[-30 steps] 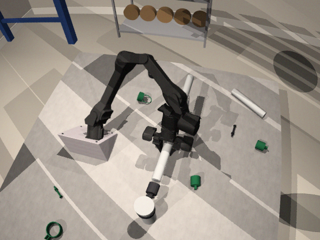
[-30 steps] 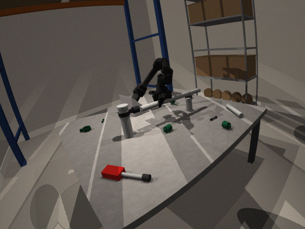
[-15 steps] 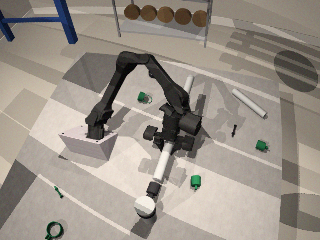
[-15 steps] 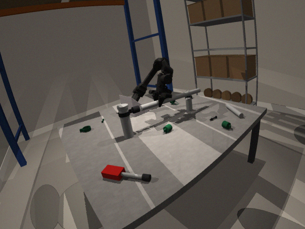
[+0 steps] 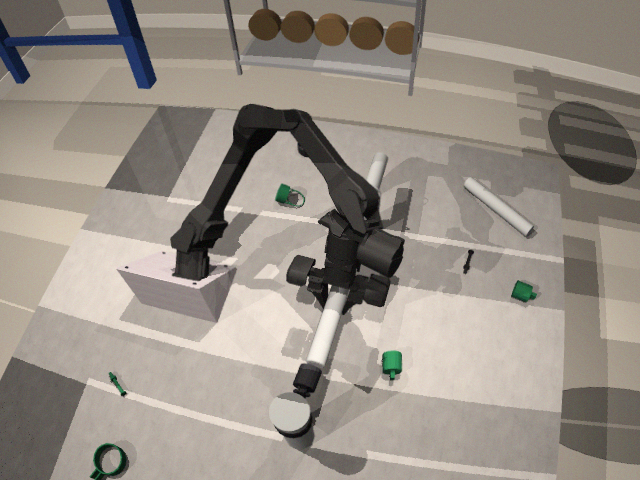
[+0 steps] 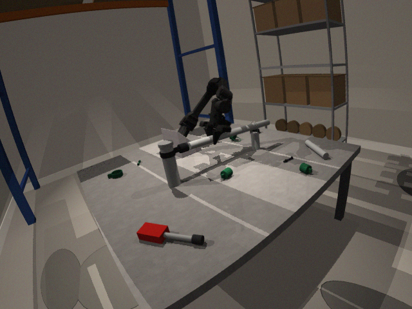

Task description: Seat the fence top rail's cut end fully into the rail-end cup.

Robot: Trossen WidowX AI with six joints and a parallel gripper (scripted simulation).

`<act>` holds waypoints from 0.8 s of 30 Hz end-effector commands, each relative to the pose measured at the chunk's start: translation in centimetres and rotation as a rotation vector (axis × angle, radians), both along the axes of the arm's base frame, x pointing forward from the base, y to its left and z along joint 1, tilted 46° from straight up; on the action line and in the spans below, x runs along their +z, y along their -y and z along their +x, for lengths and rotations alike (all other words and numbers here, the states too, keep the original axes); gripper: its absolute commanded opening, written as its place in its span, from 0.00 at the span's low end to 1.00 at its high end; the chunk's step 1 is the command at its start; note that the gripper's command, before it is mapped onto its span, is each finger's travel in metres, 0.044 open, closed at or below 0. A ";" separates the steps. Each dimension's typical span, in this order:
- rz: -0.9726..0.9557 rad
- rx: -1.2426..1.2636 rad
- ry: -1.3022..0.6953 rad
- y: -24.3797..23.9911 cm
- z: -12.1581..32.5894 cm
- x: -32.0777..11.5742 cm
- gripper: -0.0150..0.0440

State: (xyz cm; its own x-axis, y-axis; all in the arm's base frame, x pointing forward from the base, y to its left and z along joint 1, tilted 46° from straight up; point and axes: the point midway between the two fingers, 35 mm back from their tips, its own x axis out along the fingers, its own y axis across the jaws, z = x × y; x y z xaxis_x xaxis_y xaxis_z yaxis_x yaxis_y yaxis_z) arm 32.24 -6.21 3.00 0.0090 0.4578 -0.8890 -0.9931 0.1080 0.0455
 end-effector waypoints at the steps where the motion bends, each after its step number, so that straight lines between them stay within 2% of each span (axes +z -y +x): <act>1: -0.009 -0.005 -0.006 1.0 -0.3 -0.8 0.25; 24: -0.008 -0.002 -0.007 1.1 -0.4 -1.2 0.25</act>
